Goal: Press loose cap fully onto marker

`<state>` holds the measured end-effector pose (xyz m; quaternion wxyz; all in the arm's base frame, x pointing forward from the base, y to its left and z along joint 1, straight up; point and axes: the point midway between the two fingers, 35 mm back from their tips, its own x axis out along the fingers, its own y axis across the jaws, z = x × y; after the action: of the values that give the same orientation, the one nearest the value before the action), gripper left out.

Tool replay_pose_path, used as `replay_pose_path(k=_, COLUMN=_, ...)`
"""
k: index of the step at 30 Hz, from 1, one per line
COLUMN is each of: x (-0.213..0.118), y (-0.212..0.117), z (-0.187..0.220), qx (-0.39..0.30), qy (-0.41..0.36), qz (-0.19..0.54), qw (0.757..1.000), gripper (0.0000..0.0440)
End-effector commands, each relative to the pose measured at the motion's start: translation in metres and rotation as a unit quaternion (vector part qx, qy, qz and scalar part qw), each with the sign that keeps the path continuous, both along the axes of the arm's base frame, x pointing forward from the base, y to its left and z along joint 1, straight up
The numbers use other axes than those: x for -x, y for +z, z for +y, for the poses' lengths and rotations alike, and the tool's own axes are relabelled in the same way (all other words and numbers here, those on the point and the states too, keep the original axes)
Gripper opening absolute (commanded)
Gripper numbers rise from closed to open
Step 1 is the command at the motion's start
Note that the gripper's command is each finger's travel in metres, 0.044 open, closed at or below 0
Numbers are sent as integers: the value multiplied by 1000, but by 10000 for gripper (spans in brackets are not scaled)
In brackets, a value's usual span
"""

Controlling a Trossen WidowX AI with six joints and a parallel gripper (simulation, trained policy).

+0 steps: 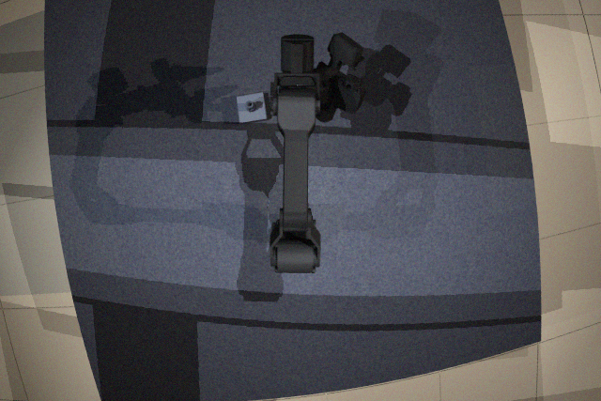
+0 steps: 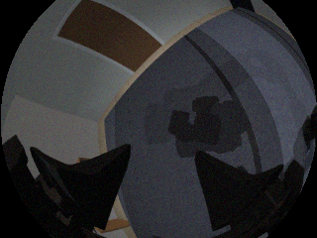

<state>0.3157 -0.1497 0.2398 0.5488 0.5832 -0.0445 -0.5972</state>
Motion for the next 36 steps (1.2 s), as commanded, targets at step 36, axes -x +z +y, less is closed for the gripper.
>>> replay_pose_path(k=36, x=4, y=-75, z=44, qx=-191, qy=-12, qz=117, qw=974, gripper=313)
